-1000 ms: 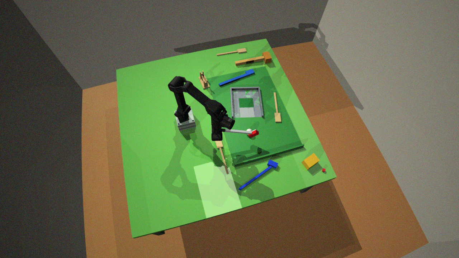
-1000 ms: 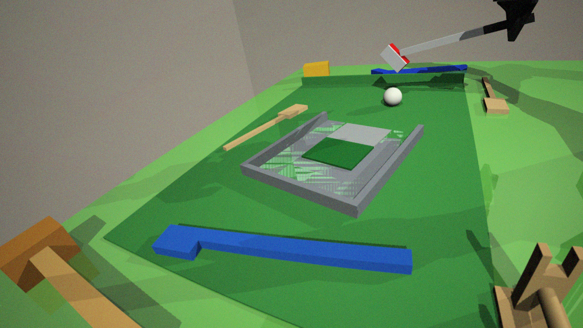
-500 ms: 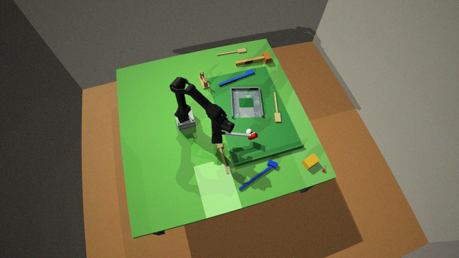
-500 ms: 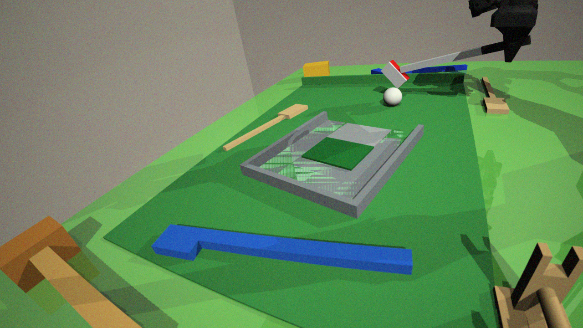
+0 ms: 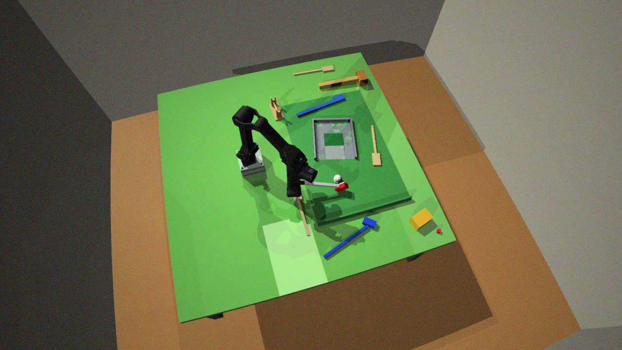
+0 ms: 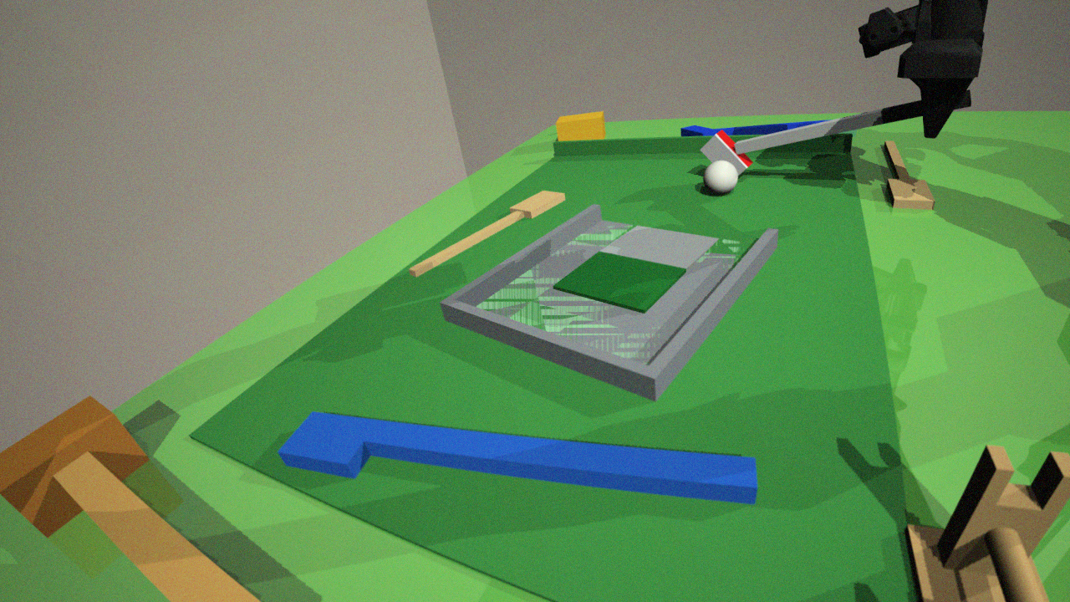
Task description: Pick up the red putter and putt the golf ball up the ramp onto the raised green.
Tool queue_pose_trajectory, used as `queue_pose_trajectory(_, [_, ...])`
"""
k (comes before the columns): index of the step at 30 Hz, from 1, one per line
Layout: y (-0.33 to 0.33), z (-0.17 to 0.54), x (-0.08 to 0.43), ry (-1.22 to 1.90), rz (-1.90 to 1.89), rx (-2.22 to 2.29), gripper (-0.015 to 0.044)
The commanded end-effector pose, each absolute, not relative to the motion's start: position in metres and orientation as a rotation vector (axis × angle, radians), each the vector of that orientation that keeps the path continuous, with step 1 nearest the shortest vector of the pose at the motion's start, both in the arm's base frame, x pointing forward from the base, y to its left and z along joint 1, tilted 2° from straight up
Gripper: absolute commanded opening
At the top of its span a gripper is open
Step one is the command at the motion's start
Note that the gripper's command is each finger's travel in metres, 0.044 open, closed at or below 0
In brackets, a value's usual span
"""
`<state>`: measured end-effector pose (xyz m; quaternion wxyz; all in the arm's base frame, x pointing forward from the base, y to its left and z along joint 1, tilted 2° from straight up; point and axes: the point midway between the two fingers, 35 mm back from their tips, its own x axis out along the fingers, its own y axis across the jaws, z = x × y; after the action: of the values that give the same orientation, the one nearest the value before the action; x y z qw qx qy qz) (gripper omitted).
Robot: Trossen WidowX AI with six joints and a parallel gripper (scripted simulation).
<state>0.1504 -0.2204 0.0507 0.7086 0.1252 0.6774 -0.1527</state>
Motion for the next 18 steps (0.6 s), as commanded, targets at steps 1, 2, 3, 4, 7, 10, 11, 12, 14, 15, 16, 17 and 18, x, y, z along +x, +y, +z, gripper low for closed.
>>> queue_pose_trajectory(1, [-0.221,0.052,0.151,1.503,-0.34,0.277,0.0])
queue_pose_trajectory(2, [-0.221,0.052,0.151,1.503,-0.34,0.277,0.0])
queue_pose_trajectory(3, [-0.221,0.052,0.151,1.503,-0.34,0.277,0.0])
queue_pose_trajectory(4, [-0.221,0.052,0.151,1.503,-0.34,0.277,0.0])
queue_pose_trajectory(7, [-0.221,0.052,0.151,1.503,-0.34,0.277,0.0])
queue_pose_trajectory(10, [-0.223,0.051,0.15,1.502,-0.341,0.277,0.0])
queue_pose_trajectory(11, [-0.225,0.051,0.149,1.502,-0.341,0.277,0.0])
queue_pose_trajectory(12, [-0.228,0.051,0.148,1.502,-0.342,0.277,0.0])
queue_pose_trajectory(14, [-0.235,0.051,0.145,1.501,-0.344,0.277,0.0])
queue_pose_trajectory(15, [-0.239,0.051,0.143,1.5,-0.345,0.277,0.0])
queue_pose_trajectory(16, [-0.243,0.05,0.142,1.5,-0.347,0.277,0.0])
queue_pose_trajectory(17, [-0.246,0.05,0.14,1.5,-0.347,0.277,0.0])
queue_pose_trajectory(18, [-0.248,0.05,0.139,1.5,-0.348,0.277,0.0])
